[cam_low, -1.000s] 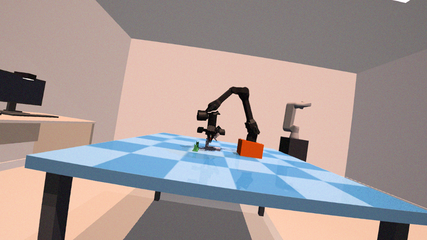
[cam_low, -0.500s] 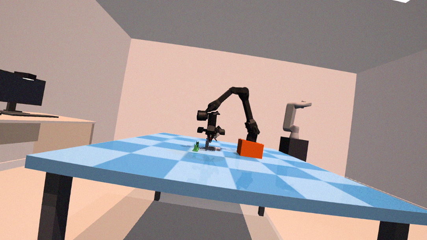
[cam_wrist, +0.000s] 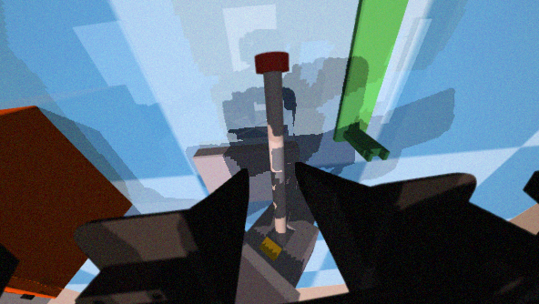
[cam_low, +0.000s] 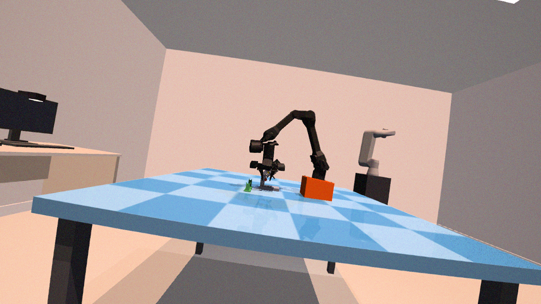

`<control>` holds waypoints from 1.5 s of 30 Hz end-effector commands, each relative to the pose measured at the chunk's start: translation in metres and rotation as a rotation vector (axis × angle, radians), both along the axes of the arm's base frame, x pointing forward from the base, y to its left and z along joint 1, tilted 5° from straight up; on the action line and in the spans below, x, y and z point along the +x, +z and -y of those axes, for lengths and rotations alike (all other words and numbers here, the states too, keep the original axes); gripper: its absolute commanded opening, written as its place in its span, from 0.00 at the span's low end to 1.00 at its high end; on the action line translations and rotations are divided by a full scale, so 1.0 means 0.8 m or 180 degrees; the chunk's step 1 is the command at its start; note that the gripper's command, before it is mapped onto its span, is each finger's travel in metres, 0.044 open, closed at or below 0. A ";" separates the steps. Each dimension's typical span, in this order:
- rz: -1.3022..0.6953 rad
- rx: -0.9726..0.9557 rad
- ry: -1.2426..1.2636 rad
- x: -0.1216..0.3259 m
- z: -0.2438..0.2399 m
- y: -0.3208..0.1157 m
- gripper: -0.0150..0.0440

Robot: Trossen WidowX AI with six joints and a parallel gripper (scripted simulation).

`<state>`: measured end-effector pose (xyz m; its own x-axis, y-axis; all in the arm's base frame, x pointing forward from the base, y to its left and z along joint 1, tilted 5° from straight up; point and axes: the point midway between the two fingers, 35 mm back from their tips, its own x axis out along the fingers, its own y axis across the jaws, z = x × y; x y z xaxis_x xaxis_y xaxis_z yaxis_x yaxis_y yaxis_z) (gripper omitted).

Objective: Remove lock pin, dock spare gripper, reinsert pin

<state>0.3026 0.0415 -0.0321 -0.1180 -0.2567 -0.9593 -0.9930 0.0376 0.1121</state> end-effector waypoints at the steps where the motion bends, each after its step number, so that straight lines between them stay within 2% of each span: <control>1: 0.0000 -0.0001 0.0000 0.000 0.000 0.000 0.59; 44: -0.0070 -0.0128 0.0052 0.005 -0.078 0.104 0.59; 45: -0.0071 -0.0136 0.0055 0.004 -0.071 0.097 0.64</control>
